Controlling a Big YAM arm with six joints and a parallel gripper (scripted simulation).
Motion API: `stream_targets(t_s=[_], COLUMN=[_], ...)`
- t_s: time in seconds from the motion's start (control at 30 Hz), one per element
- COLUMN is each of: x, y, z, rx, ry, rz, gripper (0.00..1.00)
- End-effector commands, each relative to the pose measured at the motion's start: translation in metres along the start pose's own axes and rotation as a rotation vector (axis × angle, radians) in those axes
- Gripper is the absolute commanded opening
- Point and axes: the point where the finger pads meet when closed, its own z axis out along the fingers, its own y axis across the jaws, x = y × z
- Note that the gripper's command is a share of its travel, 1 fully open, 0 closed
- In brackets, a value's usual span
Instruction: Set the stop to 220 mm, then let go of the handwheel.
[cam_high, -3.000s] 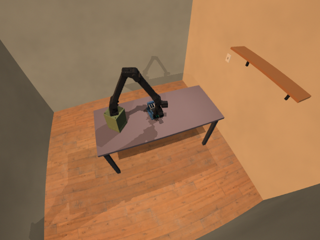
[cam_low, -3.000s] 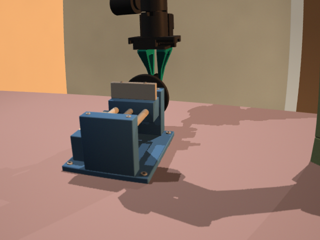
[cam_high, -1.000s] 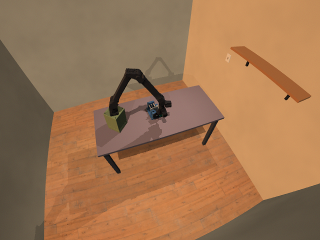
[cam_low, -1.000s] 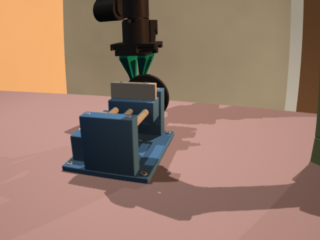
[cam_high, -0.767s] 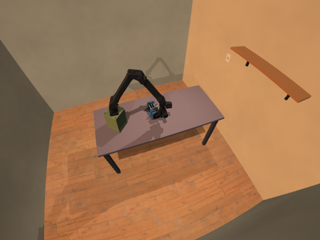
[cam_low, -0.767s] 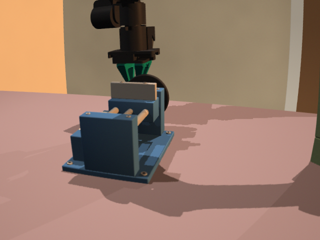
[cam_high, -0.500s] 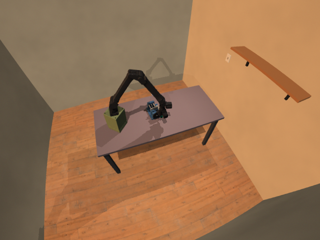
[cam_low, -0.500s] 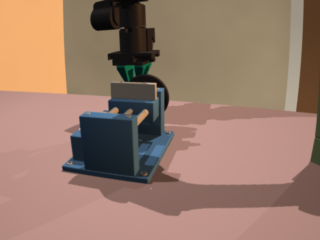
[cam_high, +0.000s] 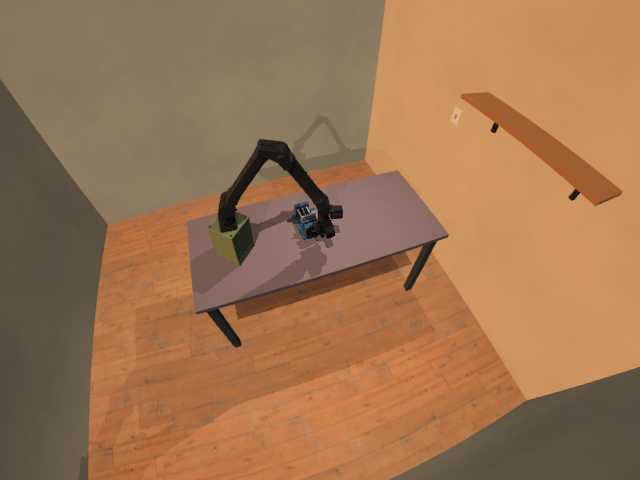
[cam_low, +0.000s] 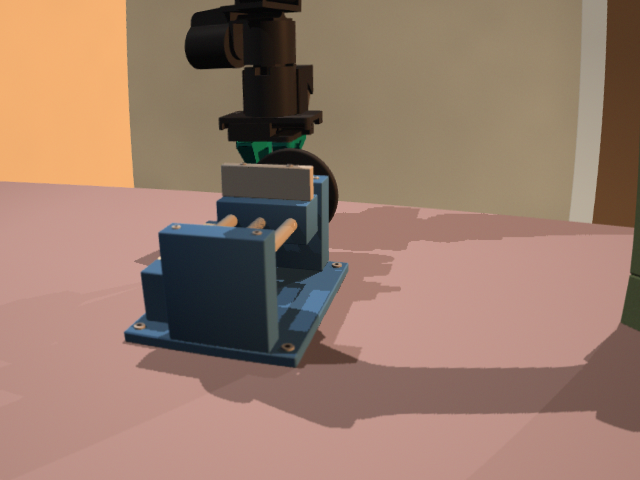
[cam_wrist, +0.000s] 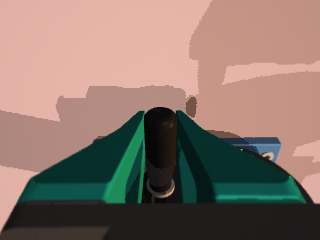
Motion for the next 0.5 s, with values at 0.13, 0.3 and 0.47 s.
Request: stream_targets(t_s=[0.13, 0.3, 0.47], x=[-0.007, -0.008, -0.008], y=[-0.003, 0.0, -0.003], z=[0.016, 0.019, 0.02], rx=[-0.016, -0.025, -0.023], ry=[-0.005, -0.009, -0.008], rz=[0.001, 0.001, 0.001], gripper=[0.06, 0.06, 0.06])
